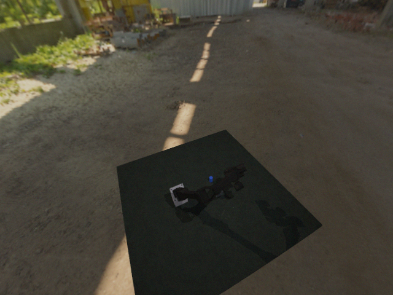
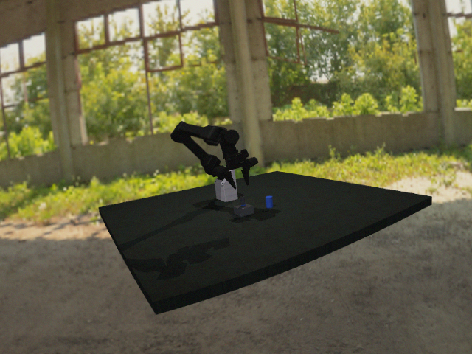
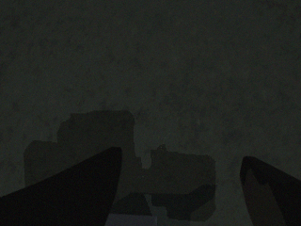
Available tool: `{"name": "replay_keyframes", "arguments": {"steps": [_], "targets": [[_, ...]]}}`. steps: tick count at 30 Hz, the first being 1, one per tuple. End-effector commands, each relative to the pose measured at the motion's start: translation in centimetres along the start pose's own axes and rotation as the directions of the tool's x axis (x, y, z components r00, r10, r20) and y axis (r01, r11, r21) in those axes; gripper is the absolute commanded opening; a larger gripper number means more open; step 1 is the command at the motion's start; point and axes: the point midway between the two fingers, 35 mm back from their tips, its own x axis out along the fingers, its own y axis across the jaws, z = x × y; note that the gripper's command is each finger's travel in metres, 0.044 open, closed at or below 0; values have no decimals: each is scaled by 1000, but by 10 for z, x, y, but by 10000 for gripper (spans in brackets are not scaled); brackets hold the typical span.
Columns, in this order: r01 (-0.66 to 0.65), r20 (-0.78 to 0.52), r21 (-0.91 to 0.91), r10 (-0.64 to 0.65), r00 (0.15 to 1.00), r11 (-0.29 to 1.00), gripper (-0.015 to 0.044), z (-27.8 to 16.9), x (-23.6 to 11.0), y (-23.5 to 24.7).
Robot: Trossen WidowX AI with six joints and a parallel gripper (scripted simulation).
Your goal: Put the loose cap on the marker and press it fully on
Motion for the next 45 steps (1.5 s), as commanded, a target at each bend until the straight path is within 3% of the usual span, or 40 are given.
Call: {"name": "replay_keyframes", "arguments": {"steps": [1,6,9,12,19,24,45], "targets": [[-79,-114,-330,43,993,941,258,-28,7,66],[-189,-248,-674,22,968,714,258,-73,7,131],[-269,-326,-834,-35,945,482,258,-106,4,166],[-314,-359,-888,-80,930,336,258,-126,1,183],[-314,-359,-888,-80,930,336,258,-125,2,184],[-313,-359,-888,-82,930,336,258,-137,35,181],[-313,-358,-888,-82,930,336,258,-147,65,180]]}}
